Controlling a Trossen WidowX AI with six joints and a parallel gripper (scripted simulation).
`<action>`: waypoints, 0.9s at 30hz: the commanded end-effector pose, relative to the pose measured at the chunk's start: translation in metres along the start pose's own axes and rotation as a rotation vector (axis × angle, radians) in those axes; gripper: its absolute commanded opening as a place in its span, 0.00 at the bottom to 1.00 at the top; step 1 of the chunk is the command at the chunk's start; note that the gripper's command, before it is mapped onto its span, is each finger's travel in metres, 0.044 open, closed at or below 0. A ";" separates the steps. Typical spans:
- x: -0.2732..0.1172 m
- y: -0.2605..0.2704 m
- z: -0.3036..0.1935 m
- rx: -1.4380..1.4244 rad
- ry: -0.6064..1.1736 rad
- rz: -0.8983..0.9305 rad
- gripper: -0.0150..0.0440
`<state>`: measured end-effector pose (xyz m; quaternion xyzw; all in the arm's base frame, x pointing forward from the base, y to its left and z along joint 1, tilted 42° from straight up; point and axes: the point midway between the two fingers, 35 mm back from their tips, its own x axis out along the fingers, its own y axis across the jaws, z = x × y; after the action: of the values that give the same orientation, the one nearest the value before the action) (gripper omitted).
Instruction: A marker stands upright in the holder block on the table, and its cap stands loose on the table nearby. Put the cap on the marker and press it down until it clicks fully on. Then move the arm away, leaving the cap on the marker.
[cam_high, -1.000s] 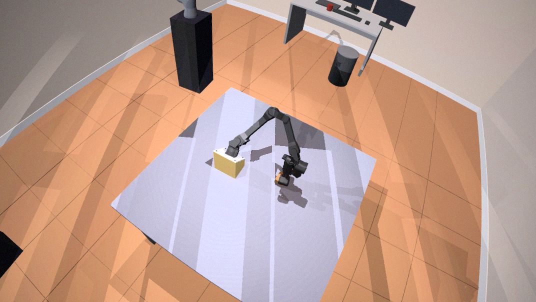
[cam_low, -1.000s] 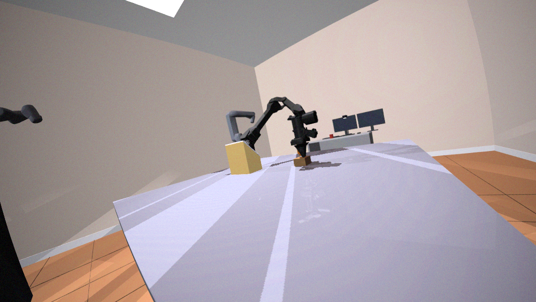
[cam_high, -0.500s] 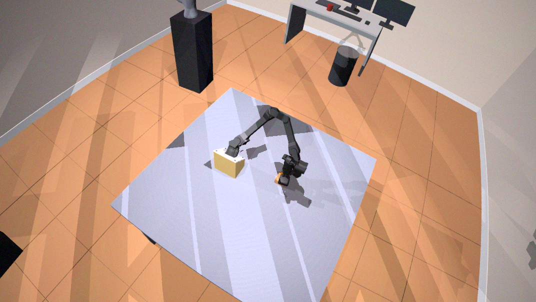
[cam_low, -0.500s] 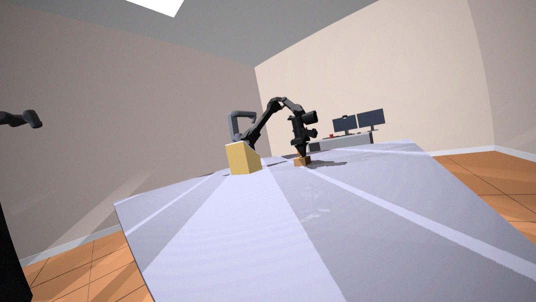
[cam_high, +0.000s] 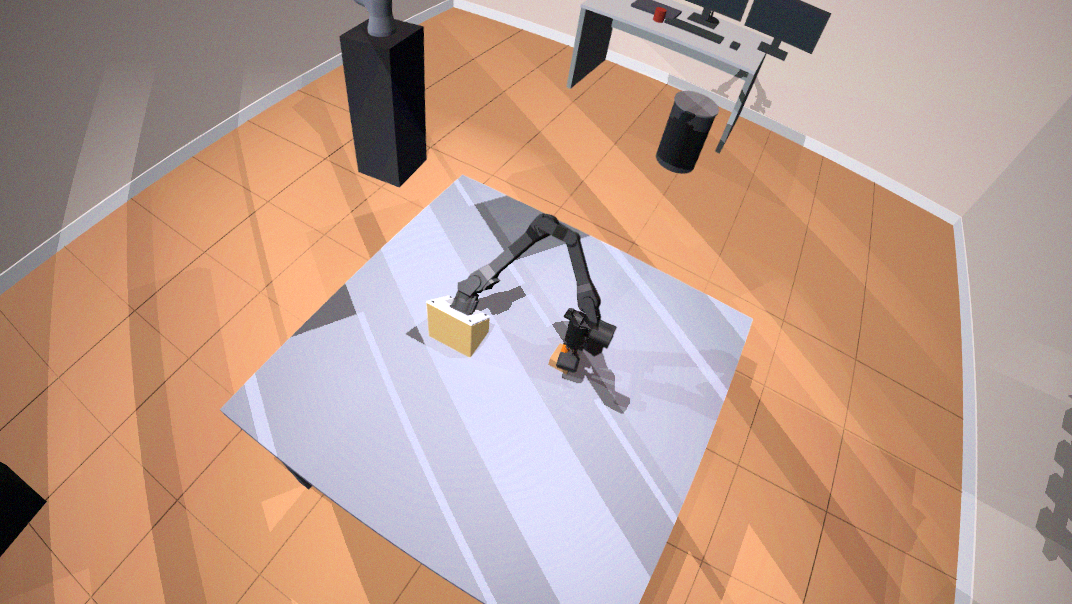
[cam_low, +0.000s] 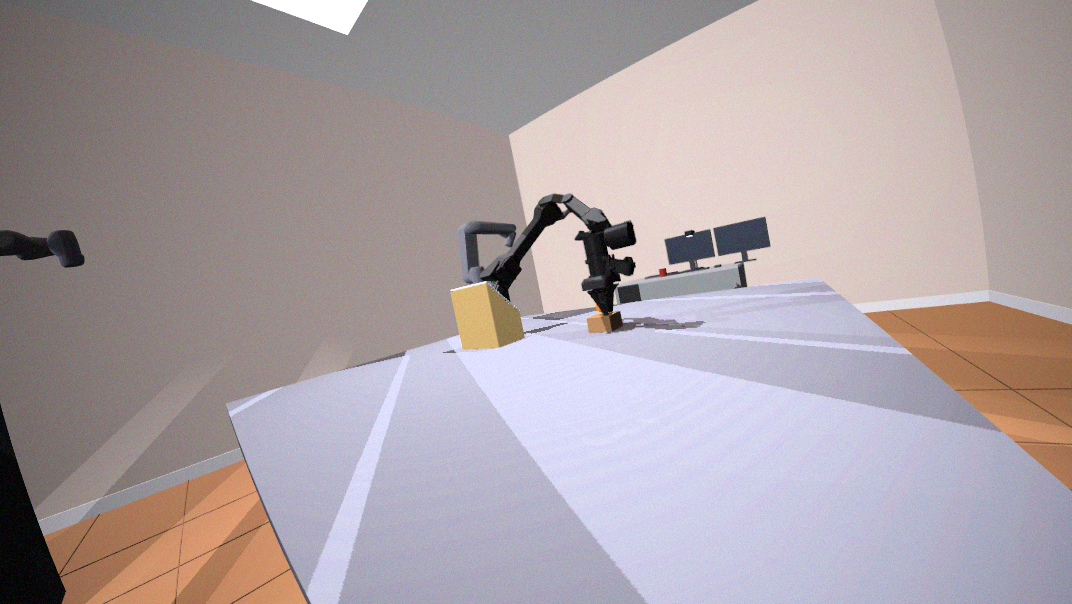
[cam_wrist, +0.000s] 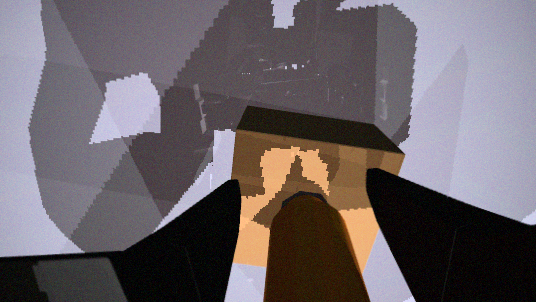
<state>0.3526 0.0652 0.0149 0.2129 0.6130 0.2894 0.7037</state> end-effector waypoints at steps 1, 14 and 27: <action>0.000 -0.002 0.000 -0.001 0.001 -0.010 0.88; -0.075 -0.001 0.001 0.000 0.001 -0.010 1.00; -0.092 0.002 -0.012 0.243 0.008 -0.015 0.51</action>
<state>0.3349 0.0053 0.0809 0.2846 0.6437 0.2164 0.6766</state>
